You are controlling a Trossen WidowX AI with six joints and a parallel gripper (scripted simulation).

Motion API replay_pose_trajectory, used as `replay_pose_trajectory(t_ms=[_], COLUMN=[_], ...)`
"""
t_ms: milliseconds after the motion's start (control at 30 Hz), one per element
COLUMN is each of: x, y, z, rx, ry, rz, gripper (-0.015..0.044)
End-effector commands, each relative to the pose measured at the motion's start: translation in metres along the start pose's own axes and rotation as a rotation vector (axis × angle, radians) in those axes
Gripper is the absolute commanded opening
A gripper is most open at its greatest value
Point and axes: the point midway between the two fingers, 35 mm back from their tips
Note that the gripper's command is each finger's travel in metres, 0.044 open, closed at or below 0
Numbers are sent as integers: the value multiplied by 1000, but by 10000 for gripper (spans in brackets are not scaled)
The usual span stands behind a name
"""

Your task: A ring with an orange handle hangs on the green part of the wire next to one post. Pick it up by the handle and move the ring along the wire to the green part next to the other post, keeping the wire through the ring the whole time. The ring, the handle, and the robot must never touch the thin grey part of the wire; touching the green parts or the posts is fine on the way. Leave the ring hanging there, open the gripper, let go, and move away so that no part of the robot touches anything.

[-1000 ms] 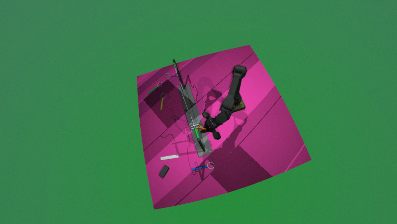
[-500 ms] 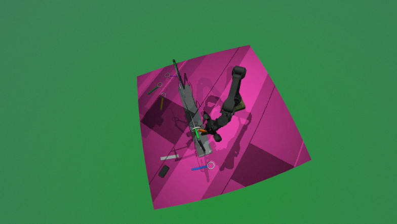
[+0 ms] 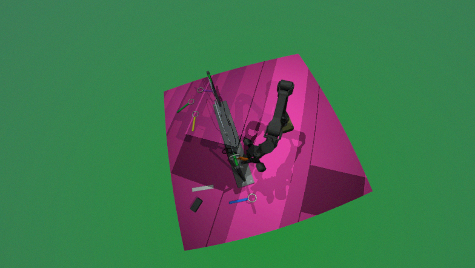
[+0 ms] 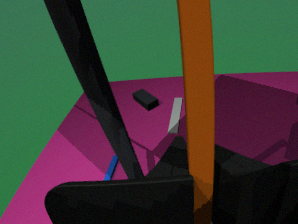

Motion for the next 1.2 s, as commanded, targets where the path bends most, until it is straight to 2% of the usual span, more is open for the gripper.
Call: replay_pose_trajectory(t_ms=[0,933,1167], x=[3,7,7], y=[5,14,14], z=[0,-1,-1], rx=[2,2,-2], ry=[6,6,3], rz=[1,1,2], gripper=[-150,-150,34])
Point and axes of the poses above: the point midway between the two fingers, 35 mm back from their tips, its own x axis out along the fingers, its own z axis across the jaws, y = z × x, and after that the axes turned 3 degrees about x, right-handed
